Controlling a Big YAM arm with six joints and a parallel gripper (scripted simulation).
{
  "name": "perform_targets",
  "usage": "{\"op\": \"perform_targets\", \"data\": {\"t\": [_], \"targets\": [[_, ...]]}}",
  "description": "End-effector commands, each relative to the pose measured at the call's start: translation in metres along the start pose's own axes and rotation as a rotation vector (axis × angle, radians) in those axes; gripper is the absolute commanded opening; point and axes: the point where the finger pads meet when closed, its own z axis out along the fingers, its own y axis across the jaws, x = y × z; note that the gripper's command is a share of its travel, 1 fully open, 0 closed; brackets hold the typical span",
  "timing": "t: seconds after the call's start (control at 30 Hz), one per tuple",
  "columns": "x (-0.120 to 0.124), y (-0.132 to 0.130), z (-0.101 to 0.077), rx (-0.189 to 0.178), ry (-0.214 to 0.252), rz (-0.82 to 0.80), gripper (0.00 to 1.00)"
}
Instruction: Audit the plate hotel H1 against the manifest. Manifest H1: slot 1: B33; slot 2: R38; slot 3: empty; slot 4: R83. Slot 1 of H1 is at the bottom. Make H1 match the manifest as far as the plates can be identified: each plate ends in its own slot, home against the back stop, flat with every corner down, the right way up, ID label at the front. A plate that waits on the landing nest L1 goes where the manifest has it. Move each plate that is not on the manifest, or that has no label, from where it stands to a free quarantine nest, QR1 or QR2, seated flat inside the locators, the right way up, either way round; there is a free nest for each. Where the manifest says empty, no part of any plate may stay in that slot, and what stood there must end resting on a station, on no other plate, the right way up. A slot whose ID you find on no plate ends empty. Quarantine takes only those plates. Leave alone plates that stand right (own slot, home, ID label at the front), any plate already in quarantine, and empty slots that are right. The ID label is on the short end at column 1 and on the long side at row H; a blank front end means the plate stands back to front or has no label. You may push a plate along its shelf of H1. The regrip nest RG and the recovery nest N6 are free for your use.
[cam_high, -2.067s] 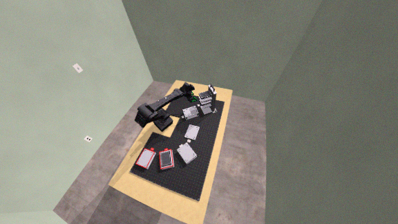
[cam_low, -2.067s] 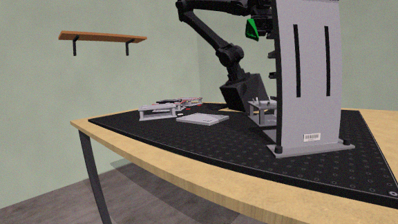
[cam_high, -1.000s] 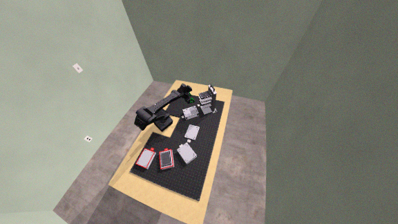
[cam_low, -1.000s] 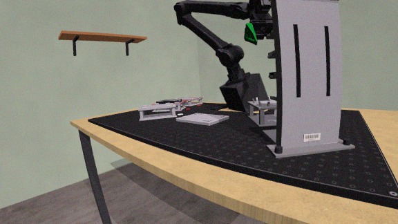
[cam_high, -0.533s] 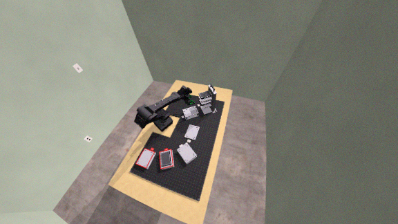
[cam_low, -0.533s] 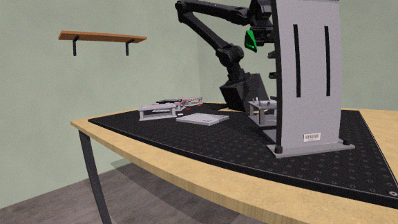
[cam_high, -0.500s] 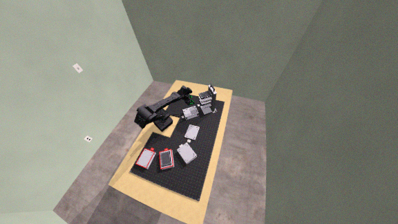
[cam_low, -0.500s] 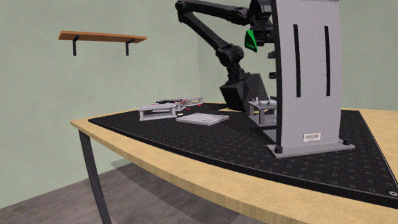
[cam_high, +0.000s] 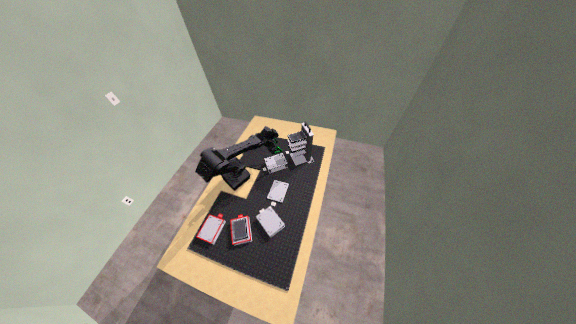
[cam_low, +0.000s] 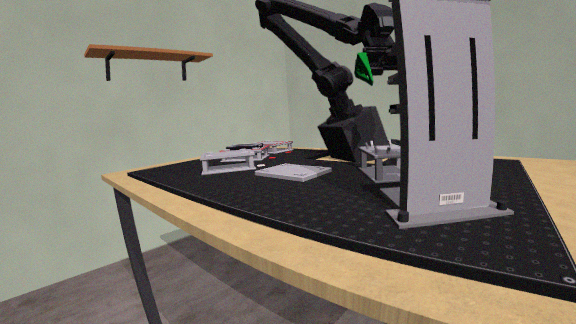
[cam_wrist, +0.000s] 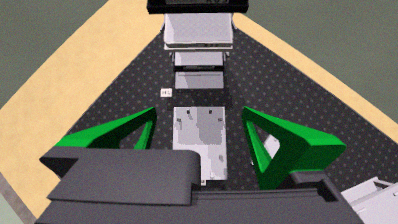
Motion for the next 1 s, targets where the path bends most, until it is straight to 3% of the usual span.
{"op": "perform_targets", "data": {"t": [0.0,0.53,0.57,0.63,0.67,0.97], "targets": [[-0.033,0.0,0.003,0.002,-0.049,0.03,1.0],[-0.052,-0.001,0.022,0.003,-0.057,0.033,1.0],[-0.021,-0.001,0.024,0.006,-0.014,0.001,1.0],[-0.024,-0.002,0.026,0.007,-0.01,-0.002,1.0],[-0.039,0.001,0.021,-0.003,-0.038,0.019,1.0],[-0.039,0.001,0.021,-0.003,-0.038,0.019,1.0]]}}
